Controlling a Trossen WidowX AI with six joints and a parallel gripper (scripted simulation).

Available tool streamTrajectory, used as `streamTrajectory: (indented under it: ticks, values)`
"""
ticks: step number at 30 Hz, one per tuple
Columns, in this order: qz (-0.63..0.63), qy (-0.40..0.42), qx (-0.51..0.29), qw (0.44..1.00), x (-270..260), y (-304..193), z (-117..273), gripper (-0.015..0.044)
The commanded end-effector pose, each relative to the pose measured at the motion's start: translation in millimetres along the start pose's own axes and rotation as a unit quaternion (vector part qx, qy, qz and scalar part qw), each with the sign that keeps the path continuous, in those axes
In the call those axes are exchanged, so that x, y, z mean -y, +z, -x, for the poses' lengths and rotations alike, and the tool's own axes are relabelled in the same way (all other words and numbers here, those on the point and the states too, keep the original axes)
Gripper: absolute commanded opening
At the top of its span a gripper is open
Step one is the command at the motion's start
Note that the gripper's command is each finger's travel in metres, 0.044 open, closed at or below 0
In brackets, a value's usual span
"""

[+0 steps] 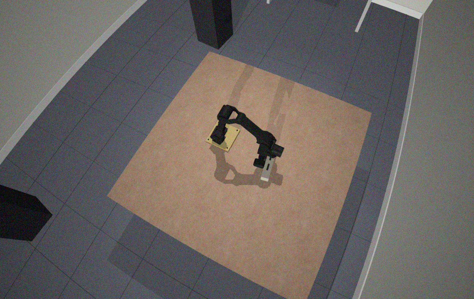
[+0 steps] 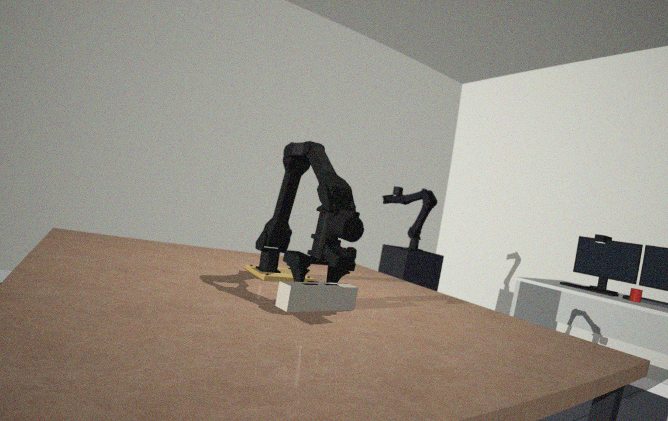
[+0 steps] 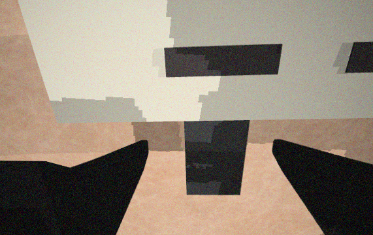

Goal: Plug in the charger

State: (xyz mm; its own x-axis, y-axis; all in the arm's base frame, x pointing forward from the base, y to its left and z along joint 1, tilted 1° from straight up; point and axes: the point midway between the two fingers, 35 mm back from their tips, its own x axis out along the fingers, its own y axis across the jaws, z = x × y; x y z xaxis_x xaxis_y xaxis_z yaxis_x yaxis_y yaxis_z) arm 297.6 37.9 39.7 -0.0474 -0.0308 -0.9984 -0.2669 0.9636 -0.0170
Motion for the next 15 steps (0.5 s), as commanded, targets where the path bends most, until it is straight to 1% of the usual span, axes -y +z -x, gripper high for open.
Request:
streamTrajectory:
  ticks: [1,15]
  values:
    - [0.002,0.001,0.002,1.0,0,-3,0,0.044]
    - [0.002,0.001,0.001,1.0,0,-20,0,0.044]
